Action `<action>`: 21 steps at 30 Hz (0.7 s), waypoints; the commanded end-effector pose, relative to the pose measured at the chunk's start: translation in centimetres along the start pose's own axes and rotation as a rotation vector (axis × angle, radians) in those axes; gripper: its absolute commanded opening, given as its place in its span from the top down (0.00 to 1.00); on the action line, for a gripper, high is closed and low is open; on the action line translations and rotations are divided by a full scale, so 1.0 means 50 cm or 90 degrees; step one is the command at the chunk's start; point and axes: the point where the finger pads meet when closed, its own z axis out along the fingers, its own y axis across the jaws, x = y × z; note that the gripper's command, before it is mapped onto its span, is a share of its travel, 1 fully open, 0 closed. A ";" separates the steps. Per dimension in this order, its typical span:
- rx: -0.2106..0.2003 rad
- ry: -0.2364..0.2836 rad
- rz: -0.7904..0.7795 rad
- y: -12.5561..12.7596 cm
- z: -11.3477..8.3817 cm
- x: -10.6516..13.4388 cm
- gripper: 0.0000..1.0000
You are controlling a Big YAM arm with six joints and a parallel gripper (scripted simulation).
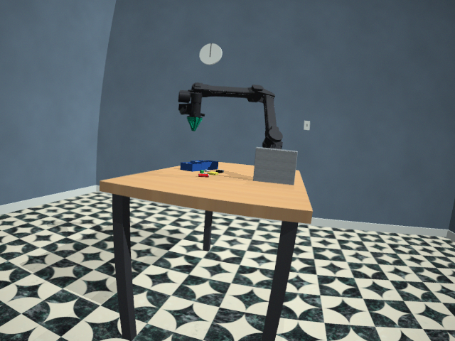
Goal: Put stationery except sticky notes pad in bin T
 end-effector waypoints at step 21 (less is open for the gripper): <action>-0.012 -0.016 0.017 -0.001 -0.025 -0.020 0.90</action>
